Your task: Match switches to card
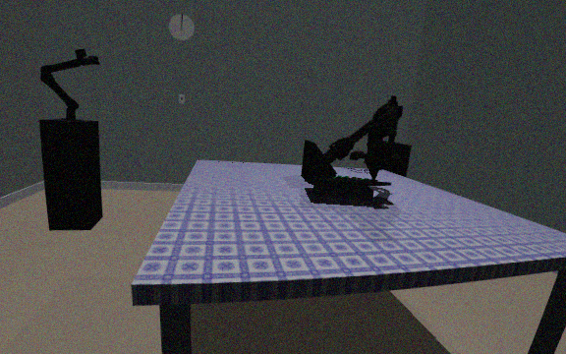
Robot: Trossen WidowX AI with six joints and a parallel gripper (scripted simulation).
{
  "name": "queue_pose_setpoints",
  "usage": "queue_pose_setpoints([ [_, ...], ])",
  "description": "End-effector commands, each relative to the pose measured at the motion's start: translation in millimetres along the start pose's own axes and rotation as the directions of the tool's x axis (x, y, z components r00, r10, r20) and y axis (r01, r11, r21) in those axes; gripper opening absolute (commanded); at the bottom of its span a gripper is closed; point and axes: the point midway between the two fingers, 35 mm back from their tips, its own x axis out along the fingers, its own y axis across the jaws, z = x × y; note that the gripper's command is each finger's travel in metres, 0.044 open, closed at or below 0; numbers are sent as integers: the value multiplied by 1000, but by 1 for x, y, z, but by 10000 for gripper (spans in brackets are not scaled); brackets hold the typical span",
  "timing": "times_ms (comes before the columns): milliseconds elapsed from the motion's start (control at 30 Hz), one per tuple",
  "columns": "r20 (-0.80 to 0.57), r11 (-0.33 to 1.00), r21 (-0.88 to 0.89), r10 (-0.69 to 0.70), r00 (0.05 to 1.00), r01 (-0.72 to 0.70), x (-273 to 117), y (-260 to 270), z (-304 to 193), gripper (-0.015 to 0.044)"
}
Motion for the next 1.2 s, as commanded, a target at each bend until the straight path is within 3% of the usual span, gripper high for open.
queue_pose_setpoints([
  [0, 3, 1000, 2, -3, 1000, 3, 1, -1, 1, 0],
  [633, 3, 1000, 2, -3, 1000, 3, 3, -1, 1, 0],
  [867, -24, 1000, 2, -7, 1000, 7, -59, -1, 3, 0],
  [1033, -25, 1000, 2, -7, 1000, 7, -61, -5, 3, 0],
  [1167, -25, 1000, 2, -9, 1000, 9, -61, -56, 3, 0],
])
